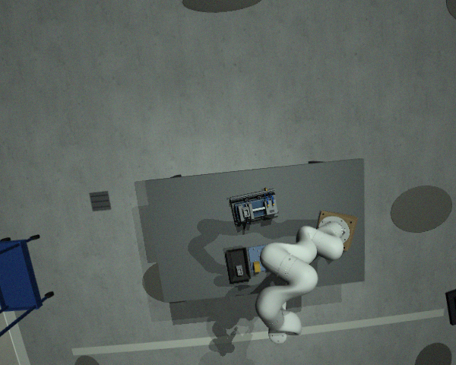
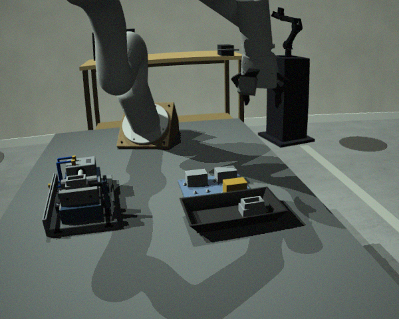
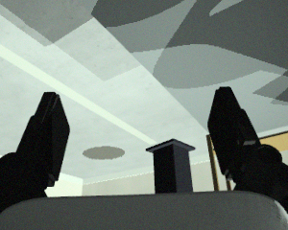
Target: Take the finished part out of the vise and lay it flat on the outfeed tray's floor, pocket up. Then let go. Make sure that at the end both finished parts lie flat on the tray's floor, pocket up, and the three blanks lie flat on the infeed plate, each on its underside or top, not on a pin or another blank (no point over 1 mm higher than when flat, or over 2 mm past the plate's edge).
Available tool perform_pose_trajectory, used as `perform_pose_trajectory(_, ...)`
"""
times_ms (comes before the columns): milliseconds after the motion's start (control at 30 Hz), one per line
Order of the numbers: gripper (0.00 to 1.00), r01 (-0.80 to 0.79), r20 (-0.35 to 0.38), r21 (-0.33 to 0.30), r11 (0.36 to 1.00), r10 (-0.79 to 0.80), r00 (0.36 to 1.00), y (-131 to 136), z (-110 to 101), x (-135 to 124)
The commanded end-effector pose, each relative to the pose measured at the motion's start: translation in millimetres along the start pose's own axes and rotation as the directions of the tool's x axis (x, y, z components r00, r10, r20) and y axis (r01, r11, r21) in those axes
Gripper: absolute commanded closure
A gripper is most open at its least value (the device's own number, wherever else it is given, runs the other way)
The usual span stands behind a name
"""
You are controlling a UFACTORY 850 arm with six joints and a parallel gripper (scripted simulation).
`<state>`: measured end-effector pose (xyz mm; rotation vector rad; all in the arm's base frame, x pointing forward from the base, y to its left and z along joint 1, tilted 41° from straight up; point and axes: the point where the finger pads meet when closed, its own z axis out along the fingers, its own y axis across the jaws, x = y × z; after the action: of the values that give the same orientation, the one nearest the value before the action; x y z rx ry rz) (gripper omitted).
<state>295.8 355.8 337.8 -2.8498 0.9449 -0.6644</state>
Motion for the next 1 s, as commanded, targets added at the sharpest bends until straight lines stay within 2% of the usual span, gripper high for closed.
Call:
perform_pose_trajectory(0, 0.00, 0.000, 0.000, 0.001, 1.000, 0.000, 1.000, -1, -1, 0)
perform_pose_trajectory(633, 0.00, -0.005, 0.002, 0.000, 1.000, 0.005, 1.000, 0, 0, 3)
perform_pose_trajectory(733, 0.00, -0.035, 0.011, -0.010, 0.999, 0.035, 0.999, 5, 2, 22)
perform_pose_trajectory(967, 0.00, -0.151, 0.042, -0.036, 0.988, 0.153, 0.987, 30, 9, 94)
